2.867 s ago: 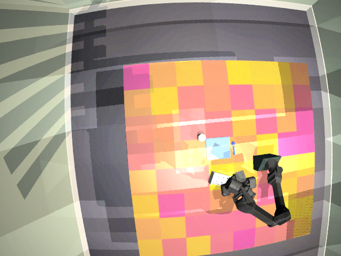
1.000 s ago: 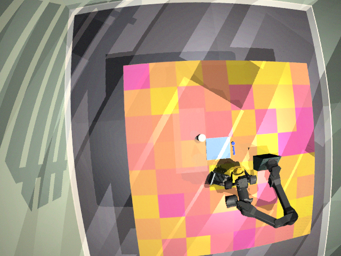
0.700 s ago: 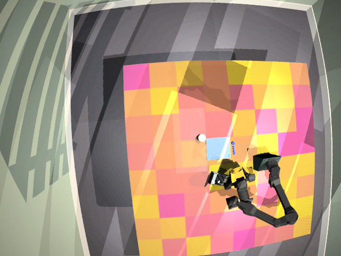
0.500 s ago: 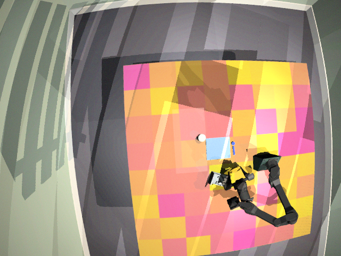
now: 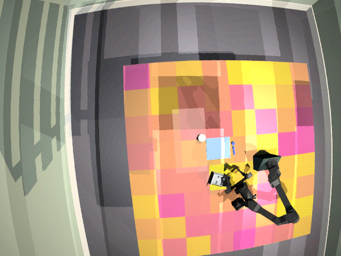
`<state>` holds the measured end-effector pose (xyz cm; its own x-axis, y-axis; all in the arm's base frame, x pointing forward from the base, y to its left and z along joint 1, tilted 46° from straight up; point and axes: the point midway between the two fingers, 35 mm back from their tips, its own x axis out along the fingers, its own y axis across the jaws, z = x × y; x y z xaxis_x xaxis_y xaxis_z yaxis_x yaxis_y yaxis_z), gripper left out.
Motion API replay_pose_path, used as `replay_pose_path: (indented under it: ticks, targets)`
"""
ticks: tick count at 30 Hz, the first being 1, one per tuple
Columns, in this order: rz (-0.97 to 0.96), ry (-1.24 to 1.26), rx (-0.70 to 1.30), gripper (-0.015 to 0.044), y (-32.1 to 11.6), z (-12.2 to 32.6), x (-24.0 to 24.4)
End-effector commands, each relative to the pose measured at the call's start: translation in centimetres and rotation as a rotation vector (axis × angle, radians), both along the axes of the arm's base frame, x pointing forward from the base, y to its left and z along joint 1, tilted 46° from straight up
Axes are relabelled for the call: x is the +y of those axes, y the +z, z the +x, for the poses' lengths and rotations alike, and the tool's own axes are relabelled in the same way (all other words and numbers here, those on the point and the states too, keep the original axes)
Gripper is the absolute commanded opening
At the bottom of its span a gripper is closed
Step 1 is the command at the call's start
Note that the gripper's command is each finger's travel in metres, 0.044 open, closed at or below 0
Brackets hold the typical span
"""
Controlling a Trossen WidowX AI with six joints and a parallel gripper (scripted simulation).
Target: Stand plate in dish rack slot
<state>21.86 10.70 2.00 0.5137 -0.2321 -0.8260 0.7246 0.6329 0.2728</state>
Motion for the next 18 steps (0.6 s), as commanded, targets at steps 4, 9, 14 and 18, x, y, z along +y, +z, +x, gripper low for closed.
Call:
replay_pose_path:
  ticks: [4,9,14,18]
  targets:
    - [-0.027,0.042,-0.147,0.0,0.6,0.0,0.8]
    - [-0.037,0.073,-0.252,0.0,1.2,-0.2,1.5]
    - [-0.037,0.1,-0.358,0.0,1.8,-0.6,2.2]
    - [-0.03,0.119,-0.442,0.0,2.4,-1.0,2.7]
